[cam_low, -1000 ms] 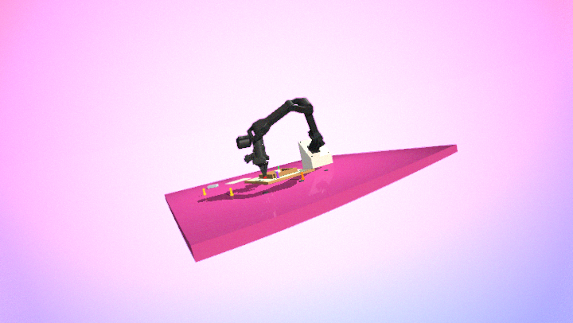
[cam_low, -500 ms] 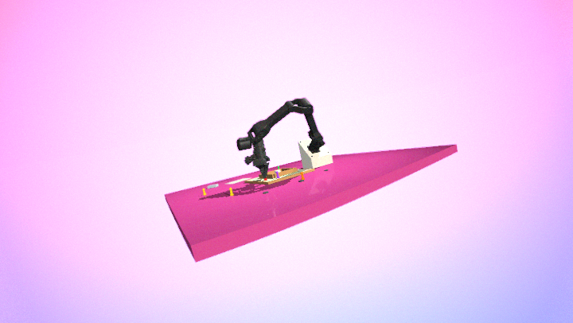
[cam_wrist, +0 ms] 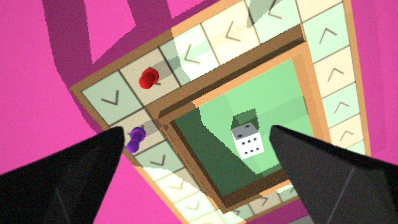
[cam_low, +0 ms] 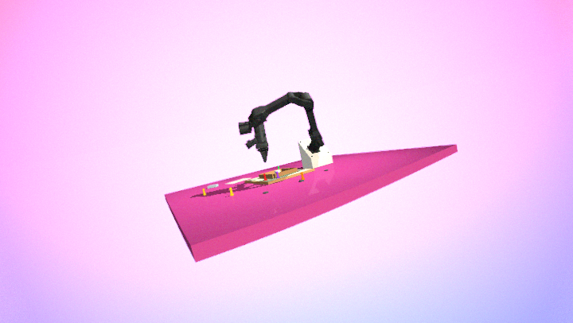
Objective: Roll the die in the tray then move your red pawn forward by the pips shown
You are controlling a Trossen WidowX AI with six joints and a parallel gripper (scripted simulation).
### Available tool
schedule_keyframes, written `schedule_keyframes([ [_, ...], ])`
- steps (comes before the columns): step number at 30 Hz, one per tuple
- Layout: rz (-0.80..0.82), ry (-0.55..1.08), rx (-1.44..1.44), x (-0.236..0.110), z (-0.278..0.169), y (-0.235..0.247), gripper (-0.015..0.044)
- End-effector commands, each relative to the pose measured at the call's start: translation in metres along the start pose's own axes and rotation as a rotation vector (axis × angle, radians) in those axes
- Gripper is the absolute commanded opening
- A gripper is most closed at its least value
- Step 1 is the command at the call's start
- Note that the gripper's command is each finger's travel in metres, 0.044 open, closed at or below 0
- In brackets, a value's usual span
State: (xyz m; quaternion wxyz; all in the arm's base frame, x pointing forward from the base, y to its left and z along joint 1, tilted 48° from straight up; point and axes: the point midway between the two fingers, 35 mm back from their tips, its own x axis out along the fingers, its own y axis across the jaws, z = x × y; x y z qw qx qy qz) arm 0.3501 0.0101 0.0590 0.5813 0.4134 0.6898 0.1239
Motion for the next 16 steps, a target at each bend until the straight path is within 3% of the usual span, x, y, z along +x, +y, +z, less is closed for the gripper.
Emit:
schedule_keyframes([
  [1,-0.021,-0.006,-0.119,-0.029,-0.033,-0.052,0.044],
  [9,-0.005,0.015,-0.351,-0.052,-0.106,-0.111,0.044],
  [10,-0.02,-0.017,-0.203,-0.044,-0.056,-0.079,0.044],
  [16,-0.02,-0.017,-0.203,-0.044,-0.056,-0.079,0.044],
])
